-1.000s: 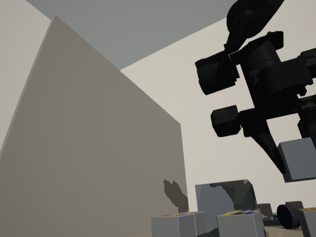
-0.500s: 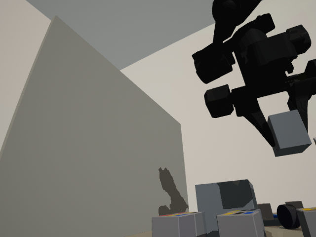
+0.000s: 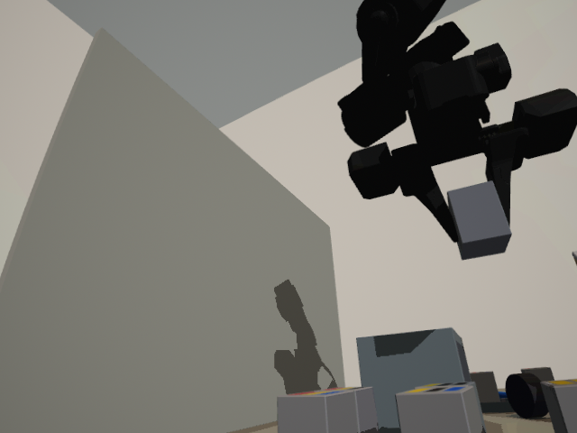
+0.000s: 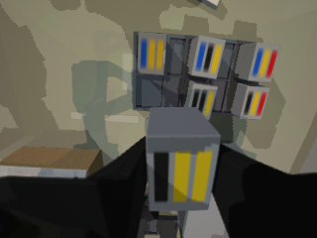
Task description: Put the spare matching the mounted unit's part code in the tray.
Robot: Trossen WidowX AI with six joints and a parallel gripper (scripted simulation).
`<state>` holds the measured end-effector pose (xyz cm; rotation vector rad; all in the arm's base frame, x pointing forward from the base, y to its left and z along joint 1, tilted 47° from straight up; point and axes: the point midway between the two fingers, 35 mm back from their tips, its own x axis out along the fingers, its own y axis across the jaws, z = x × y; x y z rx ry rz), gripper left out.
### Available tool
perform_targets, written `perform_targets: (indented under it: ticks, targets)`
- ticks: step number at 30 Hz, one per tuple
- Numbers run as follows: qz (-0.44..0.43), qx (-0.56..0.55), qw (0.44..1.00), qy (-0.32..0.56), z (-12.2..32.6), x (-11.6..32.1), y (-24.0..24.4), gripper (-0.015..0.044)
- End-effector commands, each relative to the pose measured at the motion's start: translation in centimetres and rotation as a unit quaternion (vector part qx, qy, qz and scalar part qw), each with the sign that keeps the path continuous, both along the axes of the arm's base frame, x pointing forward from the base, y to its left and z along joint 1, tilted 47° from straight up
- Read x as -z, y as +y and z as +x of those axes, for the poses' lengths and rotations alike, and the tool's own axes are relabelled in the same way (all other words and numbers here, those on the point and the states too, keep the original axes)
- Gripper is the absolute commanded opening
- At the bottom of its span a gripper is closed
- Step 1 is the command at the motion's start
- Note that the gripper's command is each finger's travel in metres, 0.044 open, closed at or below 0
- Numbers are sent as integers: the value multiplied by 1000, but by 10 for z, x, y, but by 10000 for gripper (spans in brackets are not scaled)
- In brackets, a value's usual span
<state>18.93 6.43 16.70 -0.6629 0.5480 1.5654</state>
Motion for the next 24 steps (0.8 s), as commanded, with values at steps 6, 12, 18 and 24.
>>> perform_targets:
  ticks: [6, 12, 18, 24]
  targets:
    - [-9, 16, 1000, 5, 35, 9, -25, 0]
    - [-16, 39, 999, 25, 54, 21, -45, 0]
    - [-19, 42, 999, 28, 72, 34, -63, 0]
    - [-20, 39, 999, 25, 90, 47, -80, 0]
